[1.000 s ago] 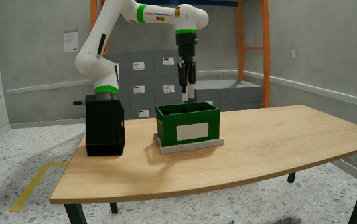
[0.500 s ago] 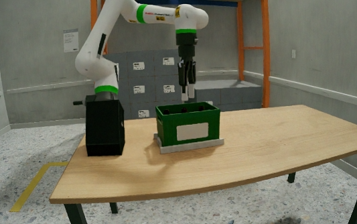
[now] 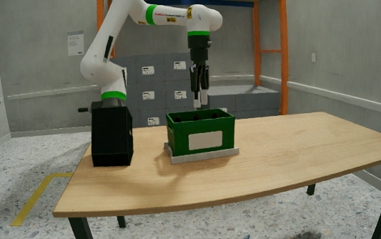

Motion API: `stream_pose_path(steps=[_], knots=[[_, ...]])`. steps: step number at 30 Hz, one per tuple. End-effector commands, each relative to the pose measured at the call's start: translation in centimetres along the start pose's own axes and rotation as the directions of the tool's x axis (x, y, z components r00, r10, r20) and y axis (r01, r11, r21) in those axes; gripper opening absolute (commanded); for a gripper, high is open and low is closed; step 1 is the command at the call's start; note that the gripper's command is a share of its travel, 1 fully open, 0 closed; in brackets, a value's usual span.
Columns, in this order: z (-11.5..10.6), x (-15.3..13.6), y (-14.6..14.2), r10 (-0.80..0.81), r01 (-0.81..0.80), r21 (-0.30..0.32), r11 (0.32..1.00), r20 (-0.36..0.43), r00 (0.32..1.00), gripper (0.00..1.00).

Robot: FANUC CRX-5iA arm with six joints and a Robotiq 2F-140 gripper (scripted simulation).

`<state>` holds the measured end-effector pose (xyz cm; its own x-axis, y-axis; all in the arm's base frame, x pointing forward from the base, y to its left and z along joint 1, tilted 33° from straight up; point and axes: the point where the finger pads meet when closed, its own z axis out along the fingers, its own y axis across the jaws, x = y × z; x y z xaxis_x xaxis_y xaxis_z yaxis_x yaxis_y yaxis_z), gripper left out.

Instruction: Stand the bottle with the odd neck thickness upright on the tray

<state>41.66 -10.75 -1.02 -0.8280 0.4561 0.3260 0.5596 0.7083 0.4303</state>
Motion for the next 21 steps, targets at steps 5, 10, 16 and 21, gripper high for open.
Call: stream_pose_path(steps=[5, 10, 16, 21], knots=[[0.1, 0.0, 0.0, 0.0, 0.0, 0.0, 1.0, 0.002, 1.0, 0.44], [0.4, 0.0, 0.0, 0.0, 0.0, 0.0, 1.0, 0.002, 1.0, 0.44], [0.8, 0.0, 0.0, 0.0, 0.0, 0.0, 1.0, 0.002, 1.0, 0.44], [1.4, 0.0, 0.0, 0.0, 0.0, 0.0, 1.0, 0.002, 1.0, 0.44]])
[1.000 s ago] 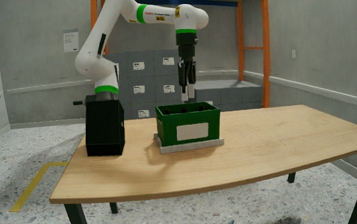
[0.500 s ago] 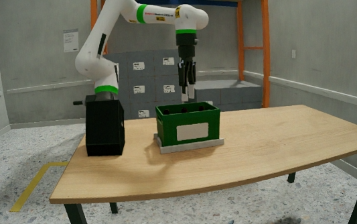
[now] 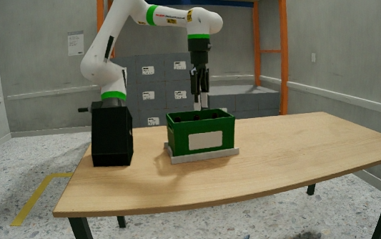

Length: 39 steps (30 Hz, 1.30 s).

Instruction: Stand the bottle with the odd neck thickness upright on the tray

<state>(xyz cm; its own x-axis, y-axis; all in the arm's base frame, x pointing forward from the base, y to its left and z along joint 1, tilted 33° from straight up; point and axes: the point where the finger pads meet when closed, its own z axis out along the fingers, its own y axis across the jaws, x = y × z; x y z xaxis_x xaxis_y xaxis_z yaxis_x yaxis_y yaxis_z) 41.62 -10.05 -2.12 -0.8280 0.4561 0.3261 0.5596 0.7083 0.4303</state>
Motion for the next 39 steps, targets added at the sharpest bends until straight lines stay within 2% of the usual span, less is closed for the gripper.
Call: stream_pose_path(steps=[1, 23, 39], knots=[[0.2, 0.0, 0.0, 0.0, 0.0, 0.0, 1.0, 0.002, 1.0, 0.44], [2.6, -0.1, 0.0, 0.0, 0.0, 0.0, 1.0, 0.002, 1.0, 0.44], [3.0, -0.1, 0.0, 0.0, 0.0, 0.0, 1.0, 0.002, 1.0, 0.44]])
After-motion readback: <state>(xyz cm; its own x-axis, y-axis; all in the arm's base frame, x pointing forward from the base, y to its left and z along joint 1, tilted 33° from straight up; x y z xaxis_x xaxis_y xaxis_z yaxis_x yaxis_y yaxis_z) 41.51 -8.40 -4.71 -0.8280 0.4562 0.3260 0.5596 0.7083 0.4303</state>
